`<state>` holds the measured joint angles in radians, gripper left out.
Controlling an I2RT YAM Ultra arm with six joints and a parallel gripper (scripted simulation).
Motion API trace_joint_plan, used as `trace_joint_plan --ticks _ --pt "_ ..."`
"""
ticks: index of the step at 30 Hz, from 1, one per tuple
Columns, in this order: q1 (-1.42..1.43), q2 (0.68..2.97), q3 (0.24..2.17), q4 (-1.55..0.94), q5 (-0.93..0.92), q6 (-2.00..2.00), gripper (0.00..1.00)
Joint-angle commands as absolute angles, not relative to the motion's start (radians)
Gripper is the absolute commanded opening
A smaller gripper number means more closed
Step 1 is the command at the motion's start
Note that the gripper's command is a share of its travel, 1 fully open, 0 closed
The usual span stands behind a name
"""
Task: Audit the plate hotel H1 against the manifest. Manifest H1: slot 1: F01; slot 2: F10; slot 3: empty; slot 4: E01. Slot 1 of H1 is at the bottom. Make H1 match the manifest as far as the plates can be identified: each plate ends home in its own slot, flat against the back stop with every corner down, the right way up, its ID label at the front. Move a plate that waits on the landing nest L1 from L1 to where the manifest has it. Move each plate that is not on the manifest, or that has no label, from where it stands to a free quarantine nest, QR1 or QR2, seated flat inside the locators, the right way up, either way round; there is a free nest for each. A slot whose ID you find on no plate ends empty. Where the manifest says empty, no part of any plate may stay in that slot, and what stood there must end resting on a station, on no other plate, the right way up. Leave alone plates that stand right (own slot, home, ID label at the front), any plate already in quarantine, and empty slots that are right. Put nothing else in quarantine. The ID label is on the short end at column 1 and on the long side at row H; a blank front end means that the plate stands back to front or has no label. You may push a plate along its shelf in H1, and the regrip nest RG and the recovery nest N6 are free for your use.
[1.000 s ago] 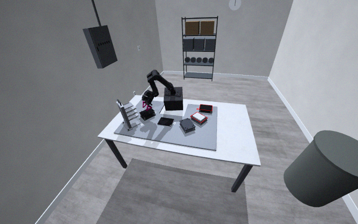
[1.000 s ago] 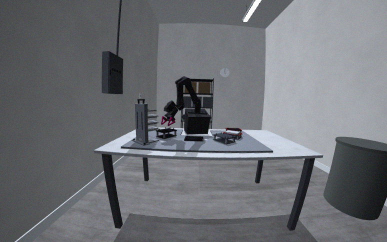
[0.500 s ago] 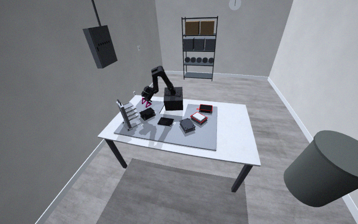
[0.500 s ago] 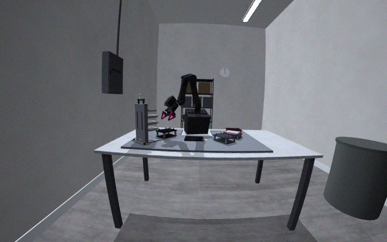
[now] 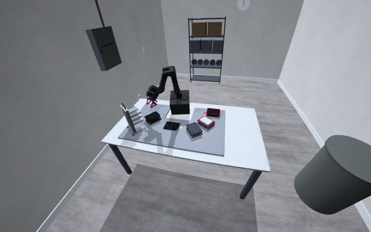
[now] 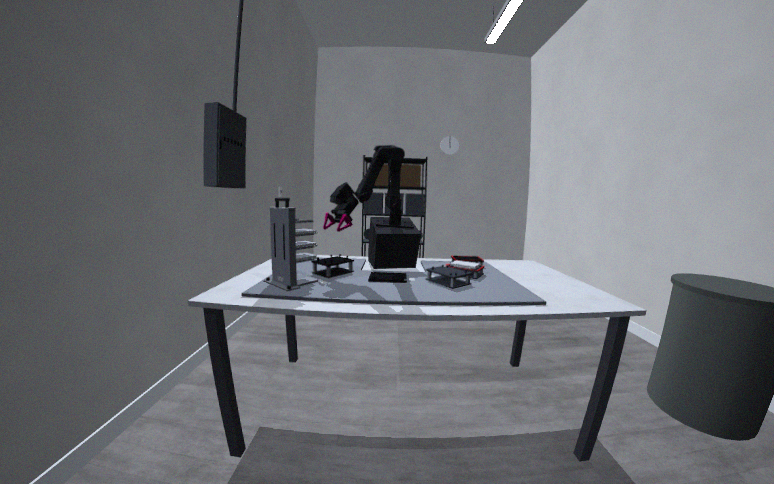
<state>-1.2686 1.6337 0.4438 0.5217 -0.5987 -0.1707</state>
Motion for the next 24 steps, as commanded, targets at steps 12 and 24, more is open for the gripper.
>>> trace_joint_plan --ticks 12,24 --pt "-1.338 1.445 0.495 0.220 -0.661 -0.234 1.00" --pt "-1.354 1.413 0.503 0.171 -0.673 -0.247 1.00"
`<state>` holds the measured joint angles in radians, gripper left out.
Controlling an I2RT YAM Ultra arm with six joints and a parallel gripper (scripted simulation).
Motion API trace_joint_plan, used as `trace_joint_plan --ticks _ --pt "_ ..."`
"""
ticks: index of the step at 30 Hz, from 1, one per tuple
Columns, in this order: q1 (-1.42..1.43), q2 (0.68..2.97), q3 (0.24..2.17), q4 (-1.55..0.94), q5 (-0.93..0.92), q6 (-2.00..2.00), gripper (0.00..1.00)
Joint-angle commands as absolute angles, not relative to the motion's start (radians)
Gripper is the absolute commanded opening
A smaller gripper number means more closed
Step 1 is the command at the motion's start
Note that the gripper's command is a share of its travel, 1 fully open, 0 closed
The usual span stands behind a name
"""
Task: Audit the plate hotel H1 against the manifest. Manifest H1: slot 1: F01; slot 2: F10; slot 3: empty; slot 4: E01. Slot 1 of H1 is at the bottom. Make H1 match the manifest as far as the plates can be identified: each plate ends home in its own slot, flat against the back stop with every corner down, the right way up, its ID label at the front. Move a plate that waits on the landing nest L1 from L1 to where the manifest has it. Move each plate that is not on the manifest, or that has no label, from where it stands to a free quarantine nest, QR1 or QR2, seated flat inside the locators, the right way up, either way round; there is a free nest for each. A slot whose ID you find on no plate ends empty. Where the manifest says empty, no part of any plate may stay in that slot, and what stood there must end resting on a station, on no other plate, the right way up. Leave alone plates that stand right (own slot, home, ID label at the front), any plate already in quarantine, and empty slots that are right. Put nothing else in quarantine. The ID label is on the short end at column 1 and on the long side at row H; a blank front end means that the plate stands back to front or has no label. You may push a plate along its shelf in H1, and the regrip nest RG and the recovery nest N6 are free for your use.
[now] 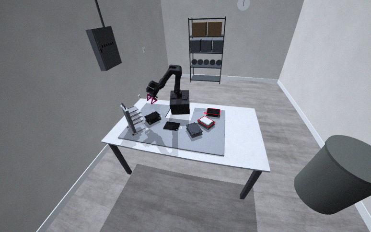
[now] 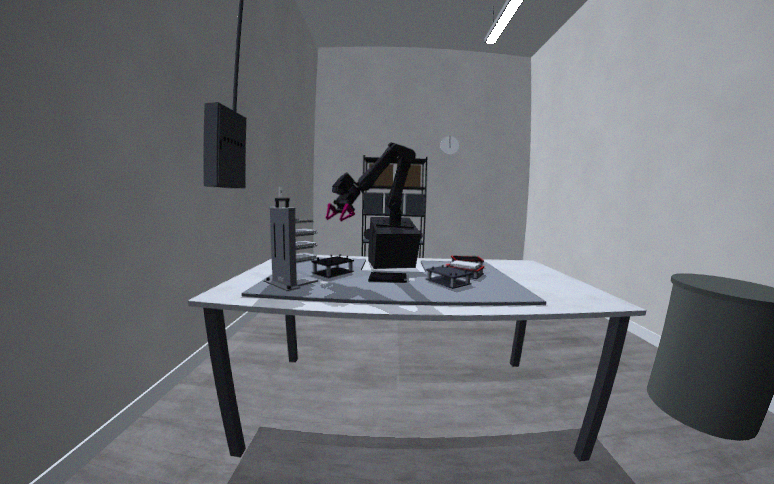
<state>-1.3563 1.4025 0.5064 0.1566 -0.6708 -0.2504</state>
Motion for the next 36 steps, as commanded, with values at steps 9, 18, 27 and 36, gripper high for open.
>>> trace_joint_plan --ticks 9,18,27,36 --pt "-1.314 1.532 0.442 0.372 -0.643 -0.213 1.00" --pt "-1.296 1.595 0.420 0.465 -0.630 -0.199 1.00" --pt "-1.273 1.617 0.455 0.465 -0.612 -0.179 1.00" --pt "-1.253 1.637 0.486 0.462 -0.597 -0.164 1.00"
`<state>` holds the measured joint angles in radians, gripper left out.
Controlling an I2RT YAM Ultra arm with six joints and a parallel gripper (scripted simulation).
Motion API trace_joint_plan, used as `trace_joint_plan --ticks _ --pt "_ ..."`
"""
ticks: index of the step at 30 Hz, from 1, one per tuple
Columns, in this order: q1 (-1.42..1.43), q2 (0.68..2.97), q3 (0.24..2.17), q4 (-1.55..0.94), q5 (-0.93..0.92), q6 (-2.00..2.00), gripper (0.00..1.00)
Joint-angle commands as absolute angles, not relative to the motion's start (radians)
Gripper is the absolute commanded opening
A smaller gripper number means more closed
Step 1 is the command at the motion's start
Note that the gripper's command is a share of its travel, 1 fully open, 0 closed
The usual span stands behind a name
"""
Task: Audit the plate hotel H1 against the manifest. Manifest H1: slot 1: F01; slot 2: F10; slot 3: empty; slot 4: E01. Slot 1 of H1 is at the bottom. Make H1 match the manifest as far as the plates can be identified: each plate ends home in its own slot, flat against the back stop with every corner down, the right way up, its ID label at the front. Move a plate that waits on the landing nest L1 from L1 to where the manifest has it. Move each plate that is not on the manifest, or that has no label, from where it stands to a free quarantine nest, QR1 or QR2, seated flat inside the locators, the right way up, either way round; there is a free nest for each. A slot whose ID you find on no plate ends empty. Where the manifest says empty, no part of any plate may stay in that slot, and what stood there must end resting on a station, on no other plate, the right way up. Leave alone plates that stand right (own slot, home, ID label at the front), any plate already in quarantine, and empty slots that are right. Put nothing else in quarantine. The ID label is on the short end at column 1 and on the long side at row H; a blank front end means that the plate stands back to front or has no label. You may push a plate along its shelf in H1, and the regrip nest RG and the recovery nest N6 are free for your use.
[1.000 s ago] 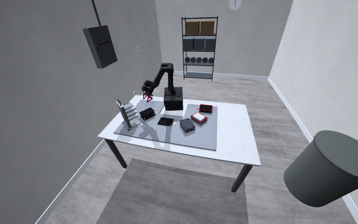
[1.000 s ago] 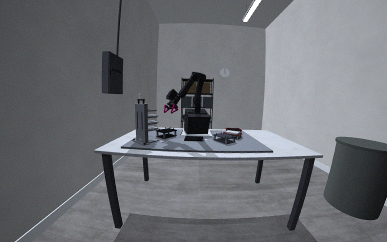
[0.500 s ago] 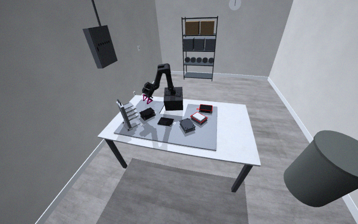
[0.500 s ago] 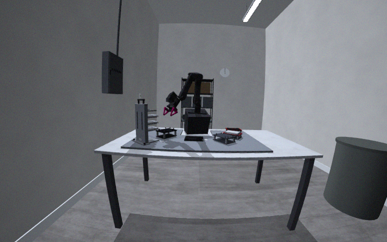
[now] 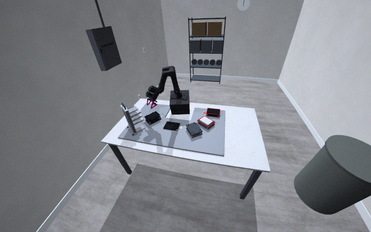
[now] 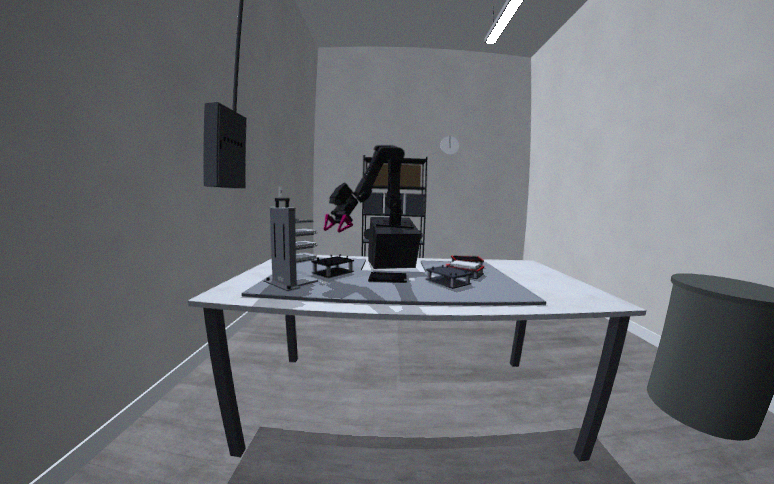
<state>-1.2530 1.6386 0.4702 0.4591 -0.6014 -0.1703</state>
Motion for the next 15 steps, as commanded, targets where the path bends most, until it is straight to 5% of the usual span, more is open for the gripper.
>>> trace_joint_plan --ticks 1,15 --pt "-1.251 1.640 0.490 0.462 -0.595 -0.162 1.00" --pt "-1.221 1.674 0.545 0.453 -0.572 -0.139 1.00"
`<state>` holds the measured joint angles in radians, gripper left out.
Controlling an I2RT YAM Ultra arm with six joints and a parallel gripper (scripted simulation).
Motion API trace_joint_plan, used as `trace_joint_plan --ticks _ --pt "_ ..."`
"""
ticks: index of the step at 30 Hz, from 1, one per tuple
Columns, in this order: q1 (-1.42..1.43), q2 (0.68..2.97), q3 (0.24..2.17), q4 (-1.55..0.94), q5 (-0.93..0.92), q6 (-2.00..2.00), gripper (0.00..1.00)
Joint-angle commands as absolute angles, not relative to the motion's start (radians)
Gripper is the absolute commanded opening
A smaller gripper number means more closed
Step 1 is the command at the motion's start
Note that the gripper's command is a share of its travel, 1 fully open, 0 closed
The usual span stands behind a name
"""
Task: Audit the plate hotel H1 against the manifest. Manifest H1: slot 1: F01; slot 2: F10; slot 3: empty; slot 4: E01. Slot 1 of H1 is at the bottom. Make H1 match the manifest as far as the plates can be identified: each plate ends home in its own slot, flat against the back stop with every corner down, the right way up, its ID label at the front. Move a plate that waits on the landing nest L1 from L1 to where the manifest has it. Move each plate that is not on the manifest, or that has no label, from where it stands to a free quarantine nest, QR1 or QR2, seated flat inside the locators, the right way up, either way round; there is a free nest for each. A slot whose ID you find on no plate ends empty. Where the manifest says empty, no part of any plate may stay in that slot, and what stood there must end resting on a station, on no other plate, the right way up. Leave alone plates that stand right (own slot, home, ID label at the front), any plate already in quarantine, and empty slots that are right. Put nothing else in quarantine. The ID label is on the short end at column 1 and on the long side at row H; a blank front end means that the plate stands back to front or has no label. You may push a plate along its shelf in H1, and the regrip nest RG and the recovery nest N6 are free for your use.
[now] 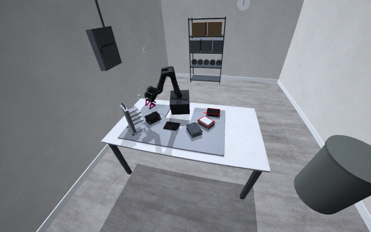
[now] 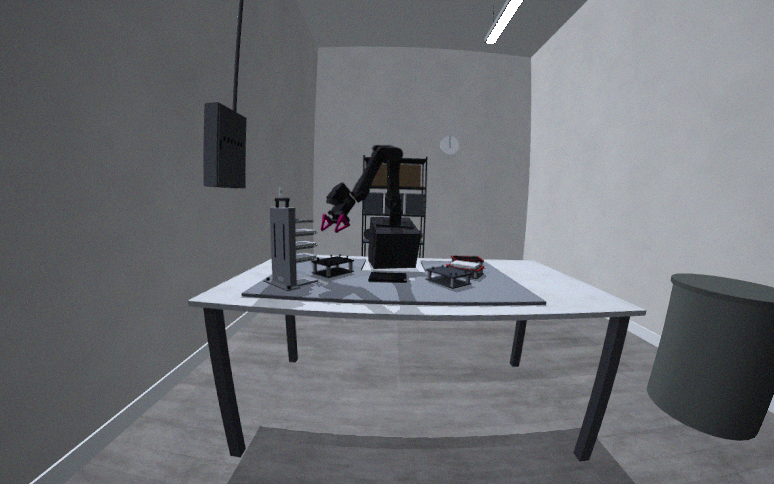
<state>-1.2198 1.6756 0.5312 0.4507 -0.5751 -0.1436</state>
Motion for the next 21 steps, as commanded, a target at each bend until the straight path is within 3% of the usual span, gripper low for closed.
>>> trace_joint_plan --ticks 1,21 --pt "-1.218 1.676 0.550 0.453 -0.570 -0.137 1.00" --pt "-1.179 1.727 0.637 0.432 -0.539 -0.108 1.00"
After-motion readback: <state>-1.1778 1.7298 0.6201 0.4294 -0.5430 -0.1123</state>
